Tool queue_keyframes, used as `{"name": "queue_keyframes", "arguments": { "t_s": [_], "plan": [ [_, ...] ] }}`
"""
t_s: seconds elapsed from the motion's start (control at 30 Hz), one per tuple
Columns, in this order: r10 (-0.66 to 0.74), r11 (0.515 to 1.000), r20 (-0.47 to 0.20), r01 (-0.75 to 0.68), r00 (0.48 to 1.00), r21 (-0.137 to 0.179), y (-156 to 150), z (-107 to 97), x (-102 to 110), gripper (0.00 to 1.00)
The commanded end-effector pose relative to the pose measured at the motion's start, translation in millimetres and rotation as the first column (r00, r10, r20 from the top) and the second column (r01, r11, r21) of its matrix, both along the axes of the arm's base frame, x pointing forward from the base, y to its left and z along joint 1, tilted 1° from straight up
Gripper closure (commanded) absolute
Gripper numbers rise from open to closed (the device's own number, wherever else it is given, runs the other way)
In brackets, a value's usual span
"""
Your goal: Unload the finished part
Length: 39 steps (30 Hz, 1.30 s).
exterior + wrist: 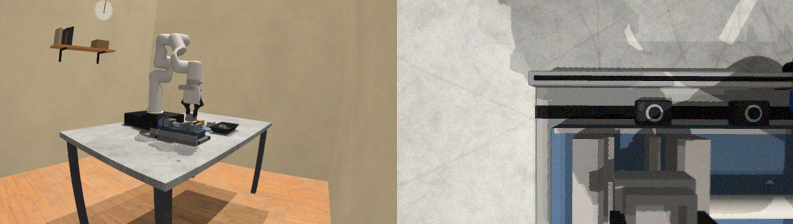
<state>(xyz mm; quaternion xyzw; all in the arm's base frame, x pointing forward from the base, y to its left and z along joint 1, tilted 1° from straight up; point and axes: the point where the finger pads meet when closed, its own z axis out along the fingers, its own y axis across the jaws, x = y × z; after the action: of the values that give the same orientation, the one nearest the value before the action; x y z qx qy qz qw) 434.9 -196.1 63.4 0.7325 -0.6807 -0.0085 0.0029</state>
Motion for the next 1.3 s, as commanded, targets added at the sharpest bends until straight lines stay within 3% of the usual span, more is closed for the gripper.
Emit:
{"name": "queue_keyframes", "arguments": {
  "t_s": [0.0,0.7,0.83,0.9,1.07,1.27],
  "plan": [
    [0.000,1.000,0.004,0.000,1.000,-0.002,-1,10,2,1.00],
    [0.000,1.000,0.004,0.000,1.000,-0.002,9,17,7,1.00],
    [-0.001,1.000,0.004,0.001,1.000,-0.003,37,17,23,1.00],
    [-0.001,1.000,0.004,0.001,1.000,-0.003,37,17,23,1.00],
    [-0.002,1.000,0.003,0.002,1.000,-0.005,104,17,51,1.00],
    [-0.003,1.000,0.002,0.003,1.000,-0.008,167,17,61,1.00]
  ]
}}
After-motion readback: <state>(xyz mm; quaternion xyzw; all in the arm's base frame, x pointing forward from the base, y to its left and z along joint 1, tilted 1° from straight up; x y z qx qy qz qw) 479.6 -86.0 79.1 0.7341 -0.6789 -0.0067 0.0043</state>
